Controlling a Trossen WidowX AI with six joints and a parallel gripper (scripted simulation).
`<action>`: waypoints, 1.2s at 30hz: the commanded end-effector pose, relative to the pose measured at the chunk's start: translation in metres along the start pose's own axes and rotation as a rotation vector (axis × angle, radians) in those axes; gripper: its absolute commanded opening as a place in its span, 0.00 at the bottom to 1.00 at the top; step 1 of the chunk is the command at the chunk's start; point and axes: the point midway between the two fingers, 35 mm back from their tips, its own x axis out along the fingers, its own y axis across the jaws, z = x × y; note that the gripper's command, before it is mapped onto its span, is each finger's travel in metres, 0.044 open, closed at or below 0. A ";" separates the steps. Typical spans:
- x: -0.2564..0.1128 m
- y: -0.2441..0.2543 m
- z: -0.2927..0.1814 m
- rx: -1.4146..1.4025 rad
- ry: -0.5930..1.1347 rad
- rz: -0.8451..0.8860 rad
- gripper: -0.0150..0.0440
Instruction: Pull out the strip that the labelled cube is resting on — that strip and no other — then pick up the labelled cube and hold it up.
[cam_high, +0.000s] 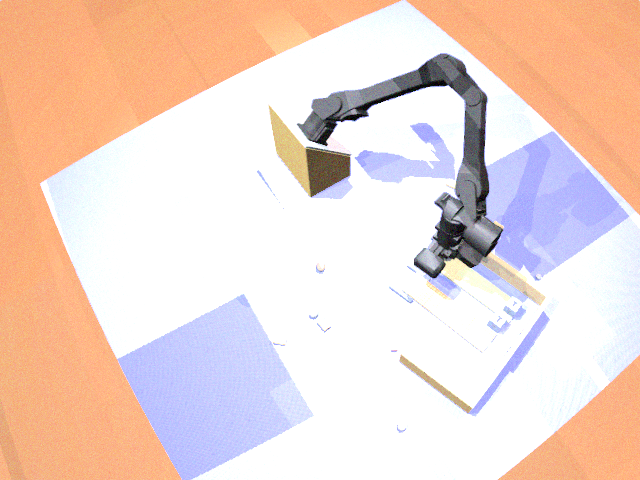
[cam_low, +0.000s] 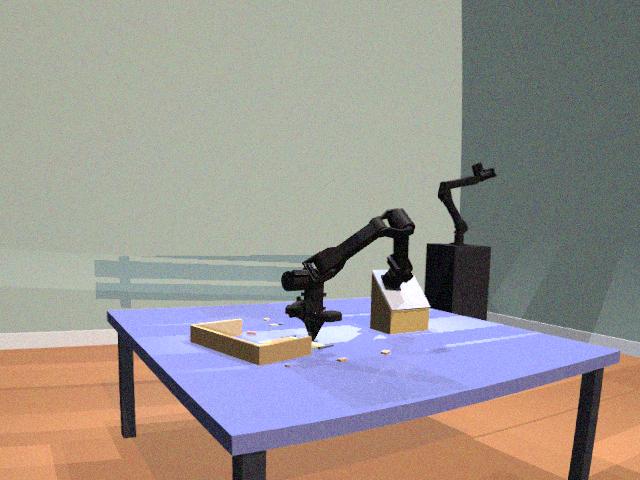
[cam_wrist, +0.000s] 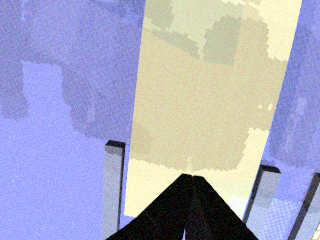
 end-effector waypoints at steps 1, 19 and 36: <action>0.009 0.000 -0.003 0.008 0.008 -0.002 0.25; 0.012 0.000 -0.003 0.008 0.008 -0.002 0.25; 0.013 0.000 -0.003 0.009 0.008 -0.002 0.25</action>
